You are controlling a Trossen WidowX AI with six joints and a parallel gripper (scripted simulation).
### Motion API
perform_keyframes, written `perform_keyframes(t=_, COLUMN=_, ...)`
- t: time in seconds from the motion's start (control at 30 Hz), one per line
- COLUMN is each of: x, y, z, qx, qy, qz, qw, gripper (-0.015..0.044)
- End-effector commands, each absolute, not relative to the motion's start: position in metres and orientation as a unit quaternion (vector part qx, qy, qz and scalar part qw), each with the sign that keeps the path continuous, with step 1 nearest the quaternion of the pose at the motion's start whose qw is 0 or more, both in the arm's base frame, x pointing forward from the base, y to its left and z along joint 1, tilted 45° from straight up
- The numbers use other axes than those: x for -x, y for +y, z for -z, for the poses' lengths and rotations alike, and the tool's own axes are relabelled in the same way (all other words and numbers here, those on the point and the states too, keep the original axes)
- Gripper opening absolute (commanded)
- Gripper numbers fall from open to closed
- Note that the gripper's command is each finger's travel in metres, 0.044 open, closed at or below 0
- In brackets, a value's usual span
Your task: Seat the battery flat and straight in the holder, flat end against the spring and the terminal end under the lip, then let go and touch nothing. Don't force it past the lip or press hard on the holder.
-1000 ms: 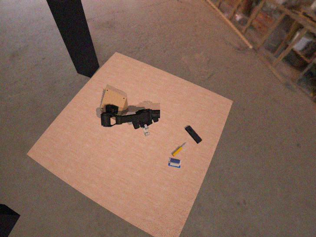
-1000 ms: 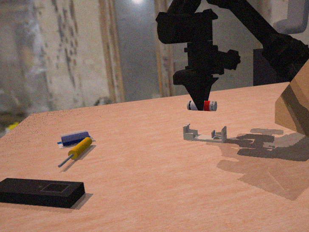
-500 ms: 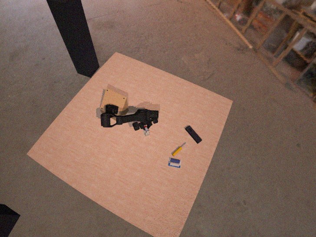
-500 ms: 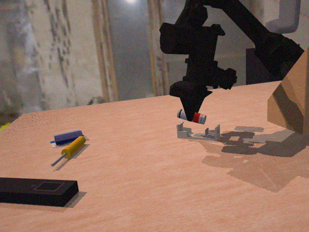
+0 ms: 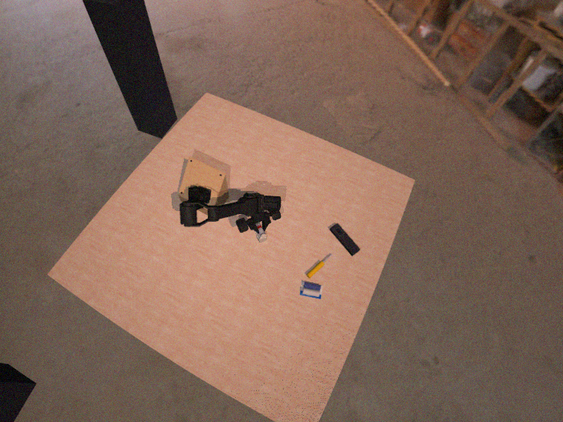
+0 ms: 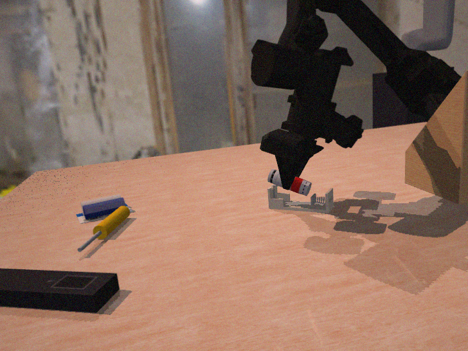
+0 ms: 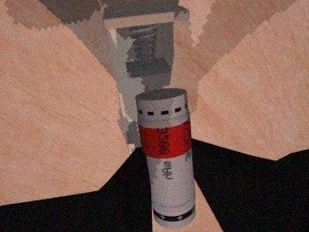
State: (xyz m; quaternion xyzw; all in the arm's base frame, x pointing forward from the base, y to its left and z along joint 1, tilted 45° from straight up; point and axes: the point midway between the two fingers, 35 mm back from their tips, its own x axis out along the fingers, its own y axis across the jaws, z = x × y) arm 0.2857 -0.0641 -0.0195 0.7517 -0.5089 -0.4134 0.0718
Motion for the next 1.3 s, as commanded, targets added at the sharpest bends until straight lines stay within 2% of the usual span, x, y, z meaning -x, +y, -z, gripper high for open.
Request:
perform_keyframes(t=0.0, x=-0.285, y=-0.064, z=0.022, qx=-0.759, qy=-0.505, qz=0.402, qw=0.083, gripper=0.008)
perform_keyframes(t=1.27, x=-0.271, y=-0.066, z=0.035, qx=-0.794, qy=-0.492, qz=0.333, qw=0.127, gripper=0.008)
